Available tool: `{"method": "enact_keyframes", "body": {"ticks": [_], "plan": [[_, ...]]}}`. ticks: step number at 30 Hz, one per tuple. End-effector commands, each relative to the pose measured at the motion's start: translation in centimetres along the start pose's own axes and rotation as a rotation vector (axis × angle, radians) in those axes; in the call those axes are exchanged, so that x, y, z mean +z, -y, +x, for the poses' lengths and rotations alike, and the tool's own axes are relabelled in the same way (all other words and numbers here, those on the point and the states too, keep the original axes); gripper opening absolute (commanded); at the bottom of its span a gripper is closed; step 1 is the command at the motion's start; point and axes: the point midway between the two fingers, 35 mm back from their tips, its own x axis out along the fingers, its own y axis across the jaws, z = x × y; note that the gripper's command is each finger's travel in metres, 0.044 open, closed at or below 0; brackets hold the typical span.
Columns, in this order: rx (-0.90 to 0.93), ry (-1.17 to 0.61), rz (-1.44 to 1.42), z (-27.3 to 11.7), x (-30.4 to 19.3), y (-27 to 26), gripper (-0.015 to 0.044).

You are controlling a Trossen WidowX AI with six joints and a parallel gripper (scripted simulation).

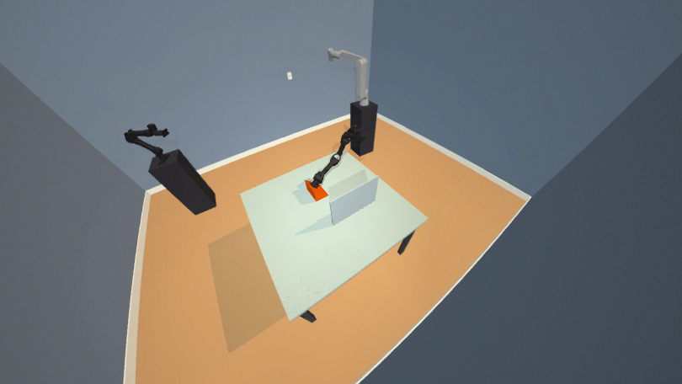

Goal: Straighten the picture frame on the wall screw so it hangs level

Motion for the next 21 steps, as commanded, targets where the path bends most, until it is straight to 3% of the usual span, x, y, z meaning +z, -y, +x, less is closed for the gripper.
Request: {"method": "enact_keyframes", "body": {"ticks": [1,6,21], "plan": [[-0.001,-0.001,0.017,0.0,-0.2,0.0,0.0374],[-0.027,-0.039,0.452,-1.3,-4.9,-0.6,0.0260],[-0.237,-0.288,1.829,-9.9,-23.6,-8.9,0.0260]]}}
